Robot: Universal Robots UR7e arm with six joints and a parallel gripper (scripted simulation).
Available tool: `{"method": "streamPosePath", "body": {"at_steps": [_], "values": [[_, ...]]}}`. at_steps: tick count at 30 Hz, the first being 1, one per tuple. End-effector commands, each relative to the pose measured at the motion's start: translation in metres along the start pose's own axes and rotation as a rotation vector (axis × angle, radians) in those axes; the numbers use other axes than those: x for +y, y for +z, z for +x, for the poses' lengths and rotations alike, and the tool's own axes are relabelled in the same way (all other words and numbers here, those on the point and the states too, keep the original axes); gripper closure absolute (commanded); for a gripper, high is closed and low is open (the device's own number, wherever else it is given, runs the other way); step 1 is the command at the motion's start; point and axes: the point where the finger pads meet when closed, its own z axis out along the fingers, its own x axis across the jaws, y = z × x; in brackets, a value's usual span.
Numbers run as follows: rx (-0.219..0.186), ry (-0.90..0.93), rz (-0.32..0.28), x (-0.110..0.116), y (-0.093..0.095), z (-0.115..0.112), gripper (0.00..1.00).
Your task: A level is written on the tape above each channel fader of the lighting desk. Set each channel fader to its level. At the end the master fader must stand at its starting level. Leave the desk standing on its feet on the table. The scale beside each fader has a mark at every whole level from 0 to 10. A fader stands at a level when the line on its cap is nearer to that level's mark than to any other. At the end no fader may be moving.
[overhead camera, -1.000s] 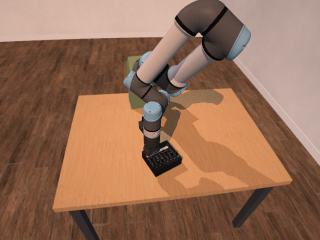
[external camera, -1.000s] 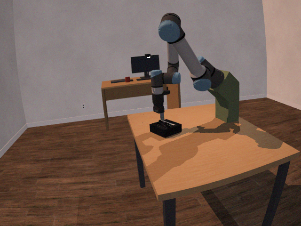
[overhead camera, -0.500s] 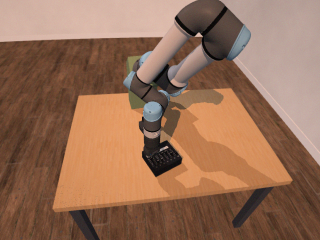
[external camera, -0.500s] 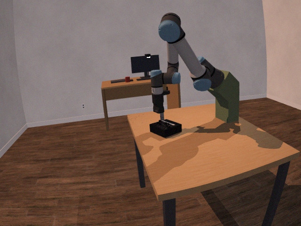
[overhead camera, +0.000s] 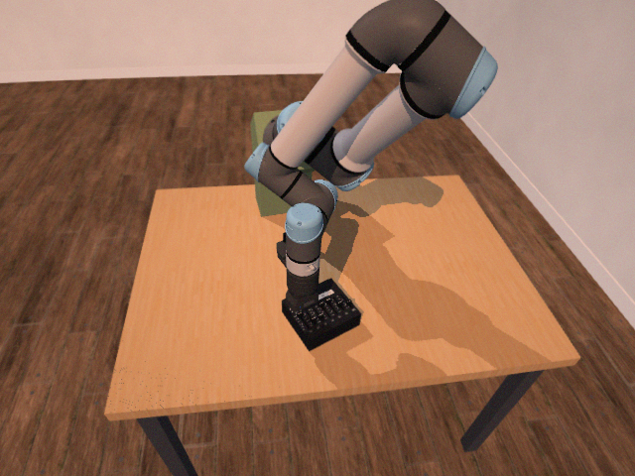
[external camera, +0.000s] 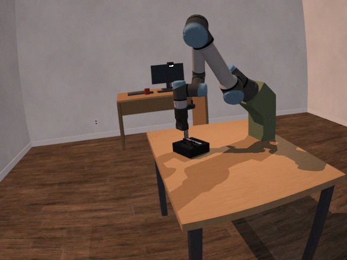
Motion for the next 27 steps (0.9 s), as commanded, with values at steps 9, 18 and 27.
{"method": "streamPosePath", "body": {"at_steps": [9,18,27], "values": [[-0.001,-0.001,-0.001,0.007,0.000,0.000,1.00],[-0.001,-0.001,-0.001,0.011,0.000,0.000,1.00],[-0.001,-0.001,-0.001,0.015,0.000,0.000,1.00]]}}
